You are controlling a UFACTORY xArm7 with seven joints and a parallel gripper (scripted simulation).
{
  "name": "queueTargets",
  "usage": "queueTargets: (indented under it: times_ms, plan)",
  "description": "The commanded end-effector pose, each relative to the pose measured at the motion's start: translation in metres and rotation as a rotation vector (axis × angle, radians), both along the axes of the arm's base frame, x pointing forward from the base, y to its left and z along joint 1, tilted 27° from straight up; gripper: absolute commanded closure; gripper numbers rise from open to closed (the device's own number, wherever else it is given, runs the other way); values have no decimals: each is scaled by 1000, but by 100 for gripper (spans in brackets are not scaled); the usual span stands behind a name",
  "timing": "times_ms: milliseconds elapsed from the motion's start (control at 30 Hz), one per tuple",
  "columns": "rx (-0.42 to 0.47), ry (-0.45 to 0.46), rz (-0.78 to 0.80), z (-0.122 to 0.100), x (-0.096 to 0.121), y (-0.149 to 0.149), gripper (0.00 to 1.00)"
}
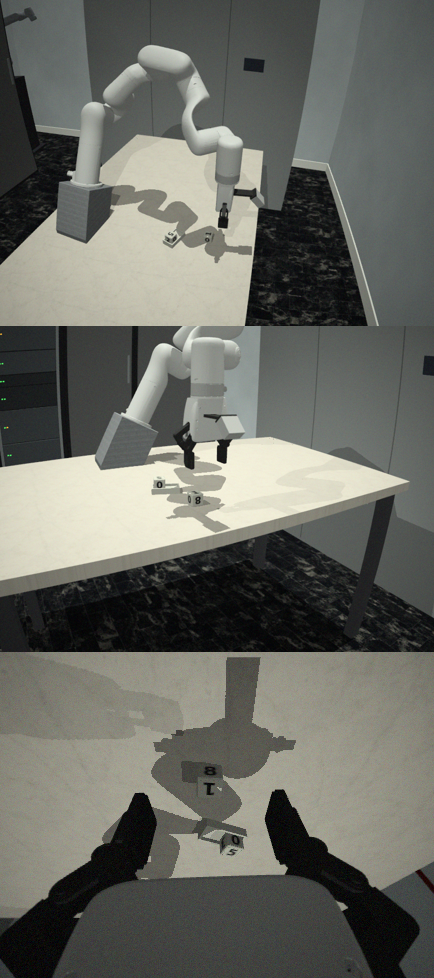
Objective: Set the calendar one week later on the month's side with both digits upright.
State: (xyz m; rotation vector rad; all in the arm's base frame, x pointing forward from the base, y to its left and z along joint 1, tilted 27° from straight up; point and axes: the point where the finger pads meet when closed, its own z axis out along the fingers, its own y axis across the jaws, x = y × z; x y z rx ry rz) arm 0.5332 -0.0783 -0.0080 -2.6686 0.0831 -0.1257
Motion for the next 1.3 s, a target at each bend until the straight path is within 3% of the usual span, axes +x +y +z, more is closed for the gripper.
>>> queueTargets:
  times_ms: [0, 333, 900, 1267]
  plan:
    - [2, 45, -79, 3, 3, -2, 0]
    - [2, 47, -84, 1, 3, -1, 0]
    - [2, 47, -84, -47, 9, 23, 0]
    - [2, 47, -84, -54, 10, 26, 0]
